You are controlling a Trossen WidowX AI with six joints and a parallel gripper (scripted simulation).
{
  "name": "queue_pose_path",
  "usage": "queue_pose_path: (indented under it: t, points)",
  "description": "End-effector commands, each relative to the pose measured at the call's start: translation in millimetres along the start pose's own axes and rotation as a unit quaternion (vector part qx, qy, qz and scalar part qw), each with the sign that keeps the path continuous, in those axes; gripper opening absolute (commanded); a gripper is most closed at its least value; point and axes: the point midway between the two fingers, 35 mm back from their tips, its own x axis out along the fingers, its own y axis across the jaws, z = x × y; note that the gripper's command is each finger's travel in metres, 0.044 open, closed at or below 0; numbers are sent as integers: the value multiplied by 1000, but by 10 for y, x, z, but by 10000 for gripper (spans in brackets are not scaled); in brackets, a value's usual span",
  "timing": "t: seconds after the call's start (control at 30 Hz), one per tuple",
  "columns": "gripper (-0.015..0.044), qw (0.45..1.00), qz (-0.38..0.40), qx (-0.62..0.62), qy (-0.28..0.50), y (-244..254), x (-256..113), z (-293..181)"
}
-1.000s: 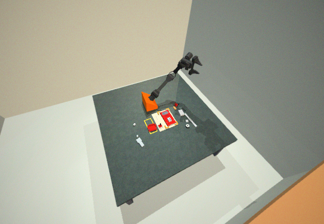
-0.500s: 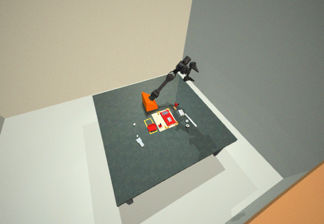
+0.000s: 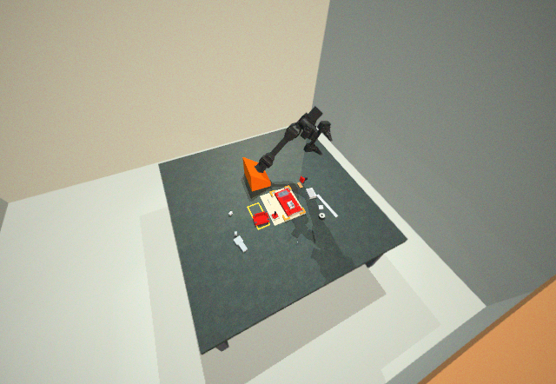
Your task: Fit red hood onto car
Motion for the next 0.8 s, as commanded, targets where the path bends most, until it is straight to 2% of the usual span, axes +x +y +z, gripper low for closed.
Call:
queue_pose_path:
  t: [0.0, 0.37, 0.77]
  points:
    - [440, 999, -26, -43, -10, -204, 124, 190]
    - [440, 961, -135, -243, -3, -1033, 473, 793]
    - [440, 859, -241, -444, 80, -2025, 658, 1250]
